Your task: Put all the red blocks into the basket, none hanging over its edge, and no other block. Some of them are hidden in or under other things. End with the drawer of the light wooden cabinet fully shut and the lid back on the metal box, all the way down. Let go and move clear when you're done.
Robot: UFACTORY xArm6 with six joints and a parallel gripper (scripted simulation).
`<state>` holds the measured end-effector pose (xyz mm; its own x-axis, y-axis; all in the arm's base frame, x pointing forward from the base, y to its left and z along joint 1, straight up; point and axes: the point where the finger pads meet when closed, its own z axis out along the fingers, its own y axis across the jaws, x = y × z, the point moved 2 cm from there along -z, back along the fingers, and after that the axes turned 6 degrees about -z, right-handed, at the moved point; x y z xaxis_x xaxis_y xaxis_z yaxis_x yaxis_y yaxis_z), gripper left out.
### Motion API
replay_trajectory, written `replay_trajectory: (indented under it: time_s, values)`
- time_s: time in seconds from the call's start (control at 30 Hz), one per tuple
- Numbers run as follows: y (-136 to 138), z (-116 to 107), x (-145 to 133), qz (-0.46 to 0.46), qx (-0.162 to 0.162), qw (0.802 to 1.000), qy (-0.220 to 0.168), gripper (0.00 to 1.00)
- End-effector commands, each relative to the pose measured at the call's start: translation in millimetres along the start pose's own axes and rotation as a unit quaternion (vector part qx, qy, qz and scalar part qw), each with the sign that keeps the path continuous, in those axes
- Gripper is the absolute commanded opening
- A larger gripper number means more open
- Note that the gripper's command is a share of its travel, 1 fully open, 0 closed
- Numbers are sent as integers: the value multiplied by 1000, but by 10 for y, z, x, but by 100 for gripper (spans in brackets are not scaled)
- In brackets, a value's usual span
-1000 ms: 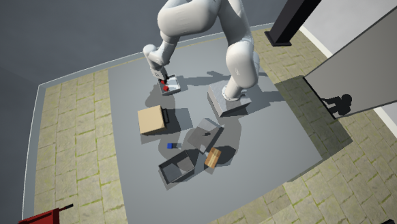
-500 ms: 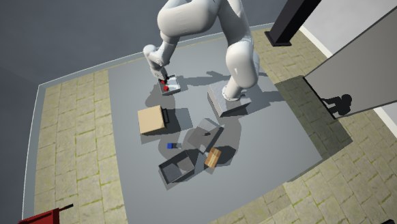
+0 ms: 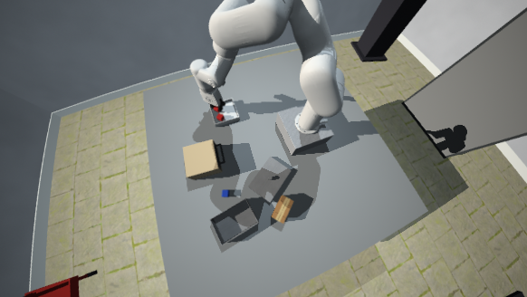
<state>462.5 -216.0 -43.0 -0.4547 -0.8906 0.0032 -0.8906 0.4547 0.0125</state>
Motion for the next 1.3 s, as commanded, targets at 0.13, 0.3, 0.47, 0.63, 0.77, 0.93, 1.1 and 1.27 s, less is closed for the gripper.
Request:
replay_trajectory:
  time_s: [0.13, 0.3, 0.47, 0.63, 0.77, 0.93, 1.1, 1.27]
  values:
    - [-17, -17, -1, 0, 2, 1000, 0, 50]
    - [-17, -17, -1, 0, 2, 1000, 0, 50]
    - [-17, -17, -1, 0, 2, 1000, 0, 50]
    - [-17, -17, -1, 0, 2, 1000, 0, 50]
    - [-17, -17, -1, 0, 2, 1000, 0, 50]
    - [-17, -17, -1, 0, 2, 1000, 0, 50]
    - [-17, -28, -1, 0, 2, 1000, 0, 50]
    - [-17, -64, -1, 0, 2, 1000, 0, 50]
